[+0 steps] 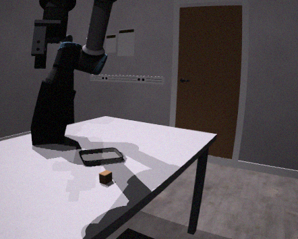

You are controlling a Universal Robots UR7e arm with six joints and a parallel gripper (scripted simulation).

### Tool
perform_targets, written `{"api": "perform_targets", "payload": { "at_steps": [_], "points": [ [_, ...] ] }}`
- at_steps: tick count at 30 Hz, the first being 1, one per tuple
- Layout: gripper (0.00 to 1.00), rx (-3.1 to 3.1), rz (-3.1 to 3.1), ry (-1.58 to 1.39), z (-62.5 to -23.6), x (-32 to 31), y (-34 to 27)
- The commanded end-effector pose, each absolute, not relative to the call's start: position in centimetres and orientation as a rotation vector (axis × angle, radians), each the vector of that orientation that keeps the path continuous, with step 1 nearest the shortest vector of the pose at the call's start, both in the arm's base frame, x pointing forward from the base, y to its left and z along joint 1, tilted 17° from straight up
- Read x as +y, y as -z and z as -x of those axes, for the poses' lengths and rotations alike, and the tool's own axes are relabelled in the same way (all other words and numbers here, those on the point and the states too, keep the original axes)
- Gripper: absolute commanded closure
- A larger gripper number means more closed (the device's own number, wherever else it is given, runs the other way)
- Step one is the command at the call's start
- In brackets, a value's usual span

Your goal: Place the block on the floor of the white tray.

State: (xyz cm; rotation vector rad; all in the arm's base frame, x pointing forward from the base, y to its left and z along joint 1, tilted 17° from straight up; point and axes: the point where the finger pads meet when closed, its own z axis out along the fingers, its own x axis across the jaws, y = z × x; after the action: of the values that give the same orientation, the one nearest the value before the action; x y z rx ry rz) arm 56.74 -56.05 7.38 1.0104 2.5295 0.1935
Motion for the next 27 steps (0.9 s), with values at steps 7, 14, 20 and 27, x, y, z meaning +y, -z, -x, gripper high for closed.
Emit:
{"api": "perform_targets", "payload": {
  "at_steps": [7,14,20,27],
  "points": [
    [0.0,2.528,-1.01,-0.191,-56.7,-56.1,-7.5],
    [0.0,2.528,-1.01,-0.191,-56.7,-56.1,-7.5],
    [0.0,2.533,-1.005,-0.195,-56.8,-55.8,-7.2],
    [0.0,2.602,-0.904,-0.214,-57.9,-51.8,-3.4]
  ]
}}
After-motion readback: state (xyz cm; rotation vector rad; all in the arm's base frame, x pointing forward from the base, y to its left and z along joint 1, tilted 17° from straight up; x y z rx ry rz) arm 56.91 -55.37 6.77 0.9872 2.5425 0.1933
